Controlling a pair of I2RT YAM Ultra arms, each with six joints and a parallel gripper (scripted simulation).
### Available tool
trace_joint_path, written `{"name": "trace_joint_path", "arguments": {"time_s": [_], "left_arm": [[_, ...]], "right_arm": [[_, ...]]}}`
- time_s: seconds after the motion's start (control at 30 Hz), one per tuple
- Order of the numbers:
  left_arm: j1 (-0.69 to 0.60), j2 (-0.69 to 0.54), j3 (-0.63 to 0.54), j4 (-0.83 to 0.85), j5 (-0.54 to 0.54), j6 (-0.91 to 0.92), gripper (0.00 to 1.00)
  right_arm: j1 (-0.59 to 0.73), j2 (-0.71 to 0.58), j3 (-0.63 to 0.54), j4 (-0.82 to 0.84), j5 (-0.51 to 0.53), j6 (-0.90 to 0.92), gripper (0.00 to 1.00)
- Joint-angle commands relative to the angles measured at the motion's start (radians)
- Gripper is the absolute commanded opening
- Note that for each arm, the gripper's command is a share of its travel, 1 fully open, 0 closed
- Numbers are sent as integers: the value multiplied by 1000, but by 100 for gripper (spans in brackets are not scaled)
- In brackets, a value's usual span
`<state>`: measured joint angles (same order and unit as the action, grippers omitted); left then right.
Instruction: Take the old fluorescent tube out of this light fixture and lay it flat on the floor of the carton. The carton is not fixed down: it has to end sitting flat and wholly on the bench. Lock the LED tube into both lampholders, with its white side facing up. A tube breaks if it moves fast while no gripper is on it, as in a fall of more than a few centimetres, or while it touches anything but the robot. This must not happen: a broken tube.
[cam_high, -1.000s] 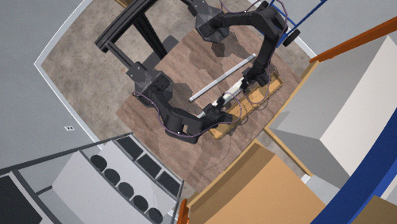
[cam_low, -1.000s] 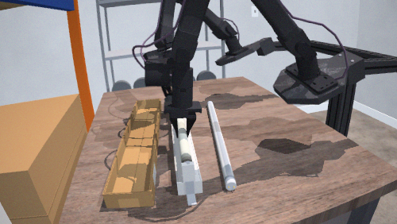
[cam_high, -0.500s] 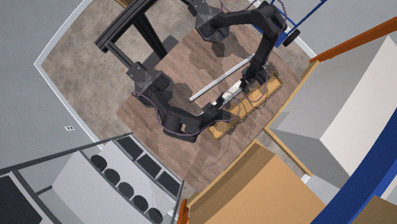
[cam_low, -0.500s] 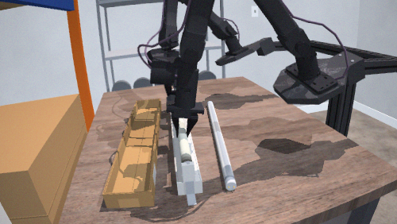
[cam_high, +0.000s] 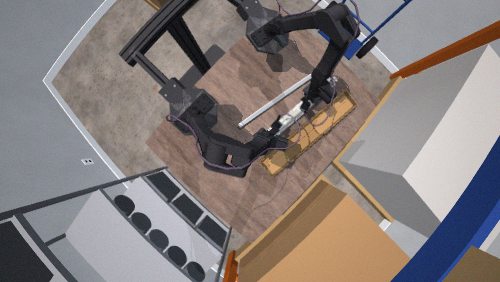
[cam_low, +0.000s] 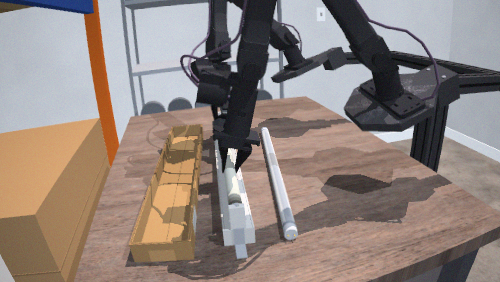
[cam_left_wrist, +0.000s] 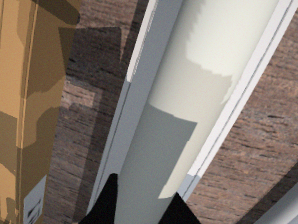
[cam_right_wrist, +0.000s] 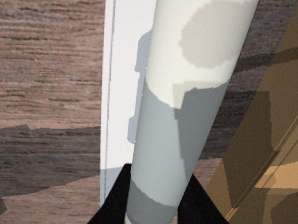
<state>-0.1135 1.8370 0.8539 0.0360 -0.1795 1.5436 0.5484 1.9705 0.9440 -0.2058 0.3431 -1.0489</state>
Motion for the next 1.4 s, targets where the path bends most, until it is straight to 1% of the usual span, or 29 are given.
{"name": "trace_joint_path", "arguments": {"time_s": [0.0, 0.03, 0.07, 0.33, 0.47, 0.5, 0.57, 0.6, 0.63, 0.8, 0.9, 0.97, 1.03, 1.07, 1.17, 1.37], "left_arm": [[-15, -32, -32, -34, -14, 14, 11], [-8, -39, -50, 44, -17, 18, 11], [-16, -44, -60, 63, -17, 19, 11], [-17, -52, -118, 137, -19, 29, 11], [-16, -55, -146, 199, -21, 34, 11], [-16, -47, -146, 159, -19, 33, 11], [-16, -47, -146, 159, -19, 33, 11], [-13, -49, -161, 236, -21, 37, 11], [-18, -56, -168, 250, -21, 38, 11], [-16, -49, -196, 289, -22, 44, 11], [-8, -5, -209, 304, -21, 46, 11], [-3, -1, -214, 311, -22, 47, 11], [4, -3, -219, 325, -21, 47, 11], [4, -2, -219, 294, -21, 46, 11], [2, -2, -223, 319, -20, 48, 11], [11, 8, -231, 306, -22, 46, 11]], "right_arm": [[26, -38, -29, -32, 4, 9, 11], [32, -45, -45, 28, 27, -3, 11], [36, -49, -53, 43, 34, -6, 11], [50, -61, -106, 105, 62, -8, 11], [57, -65, -132, 156, 79, -18, 11], [56, -61, -132, 125, 65, -1, 11], [56, -61, -132, 125, 65, -1, 11], [61, -64, -146, 184, 87, -18, 11], [65, -69, -152, 196, 91, -22, 11], [70, -64, -178, 230, 103, -26, 11], [73, -66, -188, 249, 106, -29, 11], [74, -67, -194, 257, 103, -30, 11], [76, -34, -199, 264, 99, -32, 11], [77, -36, -198, 244, 96, -13, 11], [73, -27, -203, 263, 99, -27, 11], [75, -13, -212, 254, 96, -15, 11]]}}
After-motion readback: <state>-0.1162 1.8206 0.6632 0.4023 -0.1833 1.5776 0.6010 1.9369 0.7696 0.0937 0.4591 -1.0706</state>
